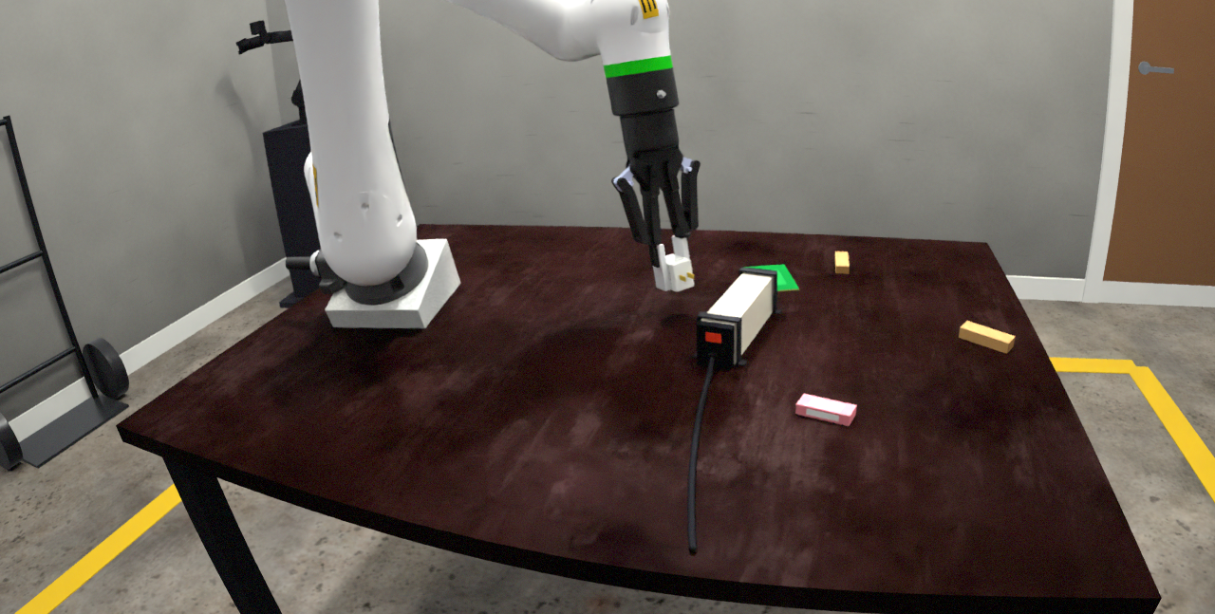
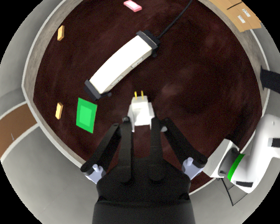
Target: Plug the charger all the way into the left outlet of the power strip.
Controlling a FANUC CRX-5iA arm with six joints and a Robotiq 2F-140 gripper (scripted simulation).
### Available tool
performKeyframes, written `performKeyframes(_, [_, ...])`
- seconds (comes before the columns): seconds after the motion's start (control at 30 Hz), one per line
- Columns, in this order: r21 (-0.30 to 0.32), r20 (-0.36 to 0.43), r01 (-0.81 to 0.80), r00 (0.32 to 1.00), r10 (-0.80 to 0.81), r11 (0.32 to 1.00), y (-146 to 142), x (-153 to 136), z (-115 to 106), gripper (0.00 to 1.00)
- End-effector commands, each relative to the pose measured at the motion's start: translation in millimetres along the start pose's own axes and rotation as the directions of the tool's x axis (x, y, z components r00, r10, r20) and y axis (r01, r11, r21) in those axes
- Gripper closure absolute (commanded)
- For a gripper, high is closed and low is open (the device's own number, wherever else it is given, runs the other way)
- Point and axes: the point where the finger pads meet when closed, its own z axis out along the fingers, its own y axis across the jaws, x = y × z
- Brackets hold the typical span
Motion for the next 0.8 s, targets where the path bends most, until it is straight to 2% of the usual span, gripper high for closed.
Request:
performKeyframes(0.0, [0.000, 0.056, 0.270, 0.961, -0.270, 0.963, 0, 0, 1, 0.90])
performKeyframes(0.3, [0.019, 0.120, 0.564, 0.818, -0.562, 0.826, 0, -1, 7, 0.90])
performKeyframes(0.77, [0.019, 0.120, 0.564, 0.818, -0.562, 0.826, 0, -2, 20, 0.90])
